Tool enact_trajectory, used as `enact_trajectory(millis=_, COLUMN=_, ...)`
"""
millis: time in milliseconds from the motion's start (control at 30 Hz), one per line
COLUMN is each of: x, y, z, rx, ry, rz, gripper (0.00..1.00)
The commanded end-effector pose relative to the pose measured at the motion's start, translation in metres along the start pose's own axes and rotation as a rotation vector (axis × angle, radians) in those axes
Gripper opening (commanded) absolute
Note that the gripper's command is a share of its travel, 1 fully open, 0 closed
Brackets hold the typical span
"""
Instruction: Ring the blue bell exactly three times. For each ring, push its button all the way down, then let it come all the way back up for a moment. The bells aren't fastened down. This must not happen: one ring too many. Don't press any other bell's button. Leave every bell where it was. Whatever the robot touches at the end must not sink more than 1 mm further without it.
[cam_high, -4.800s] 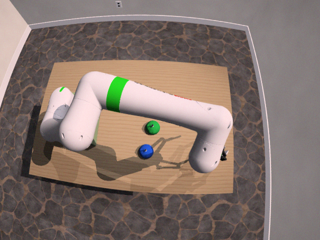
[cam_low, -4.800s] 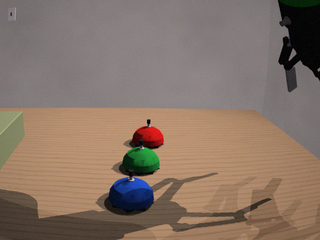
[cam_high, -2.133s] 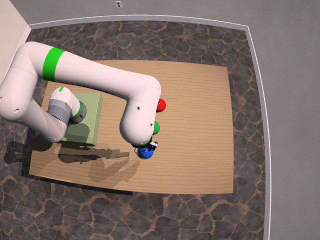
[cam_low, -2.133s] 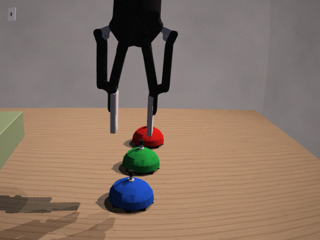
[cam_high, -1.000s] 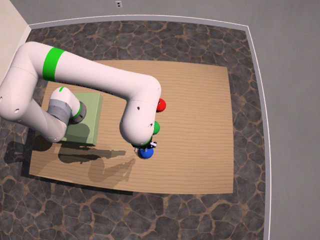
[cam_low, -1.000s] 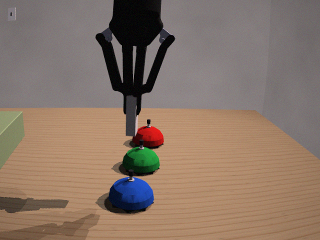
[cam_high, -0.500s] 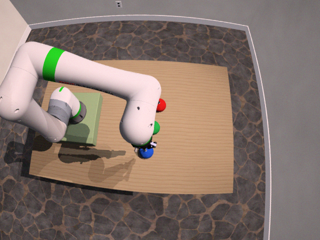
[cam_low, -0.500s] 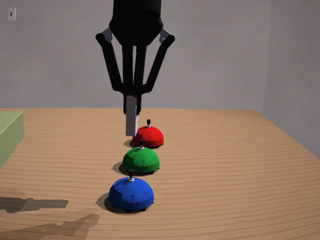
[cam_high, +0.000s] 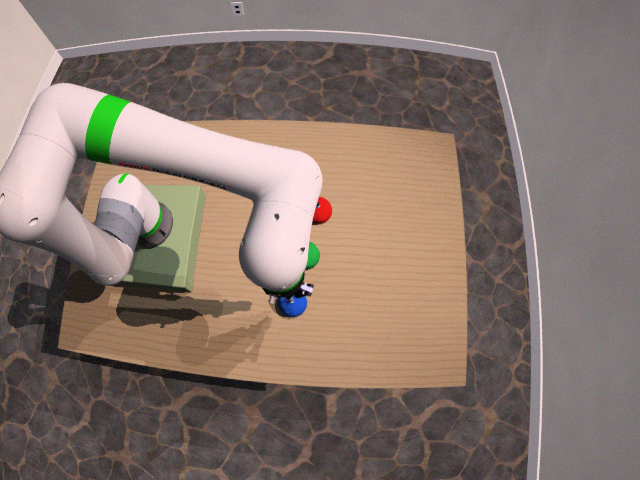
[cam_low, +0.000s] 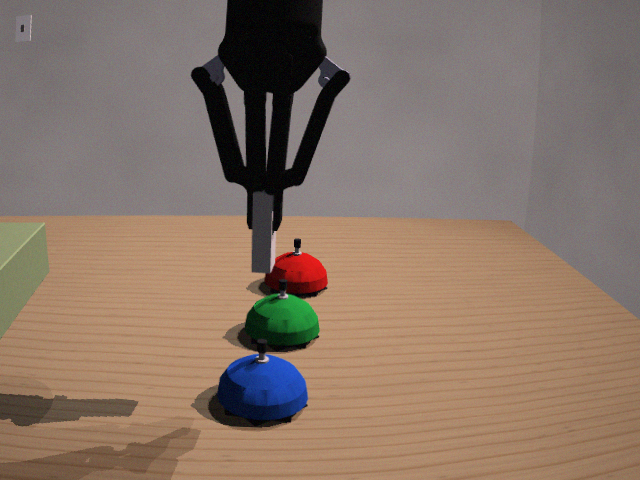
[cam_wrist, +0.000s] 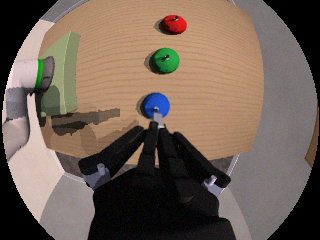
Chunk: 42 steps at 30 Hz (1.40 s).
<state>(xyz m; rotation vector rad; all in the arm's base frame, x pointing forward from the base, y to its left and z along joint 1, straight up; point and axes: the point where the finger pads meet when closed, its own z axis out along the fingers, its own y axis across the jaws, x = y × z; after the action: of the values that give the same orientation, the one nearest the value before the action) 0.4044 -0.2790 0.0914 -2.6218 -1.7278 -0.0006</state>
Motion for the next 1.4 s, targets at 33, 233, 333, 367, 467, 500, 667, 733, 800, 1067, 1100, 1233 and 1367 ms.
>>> enact_trajectory(millis=33, x=0.000, y=0.000, z=0.001, rx=-0.001, ry=0.000, rz=0.000, gripper=0.00)
enact_trajectory(millis=233, x=0.000, y=0.001, z=0.005, rx=-0.001, ry=-0.001, rz=0.001, gripper=0.00)
enact_trajectory(millis=333, x=0.000, y=0.001, z=0.008, rx=-0.001, ry=-0.001, rz=0.001, gripper=0.00)
enact_trajectory(millis=367, x=0.000, y=0.001, z=0.009, rx=-0.001, ry=-0.001, rz=0.001, gripper=0.00)
enact_trajectory(millis=467, x=0.000, y=0.002, z=0.014, rx=-0.001, ry=-0.001, rz=0.001, gripper=0.00)
enact_trajectory(millis=500, x=0.000, y=0.002, z=0.015, rx=-0.001, ry=-0.001, rz=0.001, gripper=0.00)
enact_trajectory(millis=667, x=0.000, y=0.003, z=0.024, rx=-0.001, ry=-0.001, rz=0.001, gripper=0.00)
enact_trajectory(millis=733, x=0.000, y=0.003, z=0.028, rx=-0.001, ry=-0.001, rz=0.001, gripper=0.00)
enact_trajectory(millis=800, x=0.000, y=0.004, z=0.030, rx=-0.001, ry=-0.001, rz=0.001, gripper=0.00)
enact_trajectory(millis=1067, x=0.000, y=0.005, z=0.043, rx=-0.001, ry=-0.001, rz=0.001, gripper=0.00)
enact_trajectory(millis=1100, x=0.000, y=0.005, z=0.045, rx=-0.001, ry=-0.001, rz=0.001, gripper=0.00)
enact_trajectory(millis=1233, x=0.000, y=0.006, z=0.051, rx=-0.001, ry=-0.001, rz=0.001, gripper=0.00)
enact_trajectory(millis=1367, x=0.000, y=0.007, z=0.055, rx=-0.001, ry=-0.001, rz=0.001, gripper=0.00)
